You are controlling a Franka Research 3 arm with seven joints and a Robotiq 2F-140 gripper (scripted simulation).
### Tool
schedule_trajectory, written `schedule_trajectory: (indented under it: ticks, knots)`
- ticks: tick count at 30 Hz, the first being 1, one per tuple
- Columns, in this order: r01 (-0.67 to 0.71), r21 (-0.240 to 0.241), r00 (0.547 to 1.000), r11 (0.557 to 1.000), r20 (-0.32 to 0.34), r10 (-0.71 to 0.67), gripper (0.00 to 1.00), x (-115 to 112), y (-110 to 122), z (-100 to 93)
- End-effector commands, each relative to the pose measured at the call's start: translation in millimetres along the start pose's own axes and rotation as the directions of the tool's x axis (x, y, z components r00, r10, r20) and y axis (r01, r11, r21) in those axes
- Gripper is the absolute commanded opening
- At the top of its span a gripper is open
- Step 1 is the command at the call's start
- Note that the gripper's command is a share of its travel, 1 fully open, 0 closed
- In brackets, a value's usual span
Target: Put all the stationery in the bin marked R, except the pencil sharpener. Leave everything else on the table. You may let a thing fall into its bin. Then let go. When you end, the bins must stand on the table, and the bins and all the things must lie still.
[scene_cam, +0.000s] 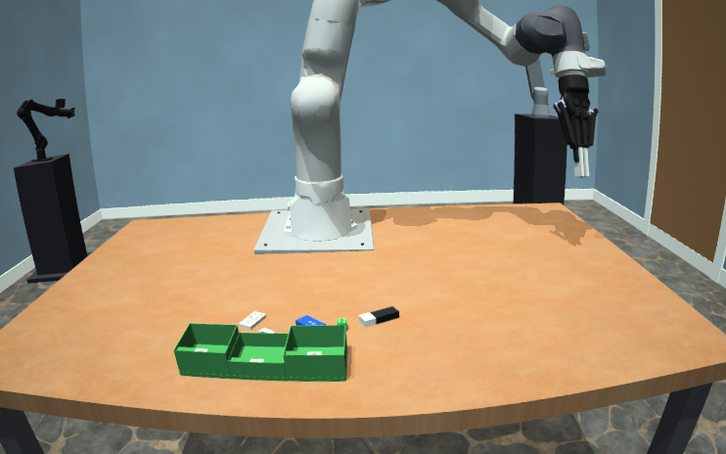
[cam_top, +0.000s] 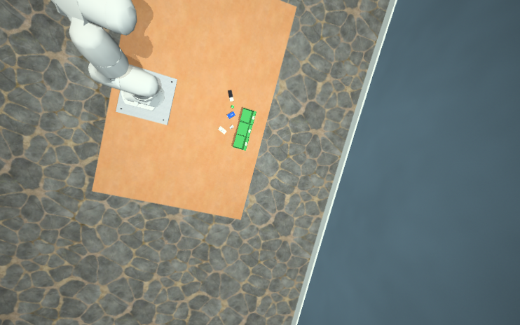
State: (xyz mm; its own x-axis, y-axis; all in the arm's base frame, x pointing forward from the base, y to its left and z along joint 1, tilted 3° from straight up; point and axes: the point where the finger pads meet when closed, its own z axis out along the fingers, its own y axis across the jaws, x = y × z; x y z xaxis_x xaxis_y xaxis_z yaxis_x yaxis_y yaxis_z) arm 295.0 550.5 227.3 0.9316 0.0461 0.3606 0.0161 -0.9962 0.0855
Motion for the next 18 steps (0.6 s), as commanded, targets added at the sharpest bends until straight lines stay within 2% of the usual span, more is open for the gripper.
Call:
schedule_trajectory:
  ticks: [1, 6, 7, 12, 15, 16, 18]
  knots:
    - [0.064, -0.011, 0.998, 0.998, 0.027, -0.063, 0.05, 14, 15, 6.5]
    - [0.064, -0.011, 0.998, 0.998, 0.027, -0.063, 0.05, 36, 37, 16.2]
    - [0.050, -0.031, 0.997, 0.998, 0.059, -0.048, 0.05, 41, 44, 18.6]
    - [0.050, -0.031, 0.997, 0.998, 0.059, -0.048, 0.05, 66, 75, 30.3]
    - [0.050, -0.031, 0.997, 0.998, 0.059, -0.048, 0.05, 68, 77, 30.9]
    - [0.036, -0.046, 0.995, 0.998, 0.092, -0.031, 0.05, 72, 83, 33.1]
    - [0.036, -0.046, 0.995, 0.998, 0.092, -0.031, 0.05, 81, 97, 37.4]
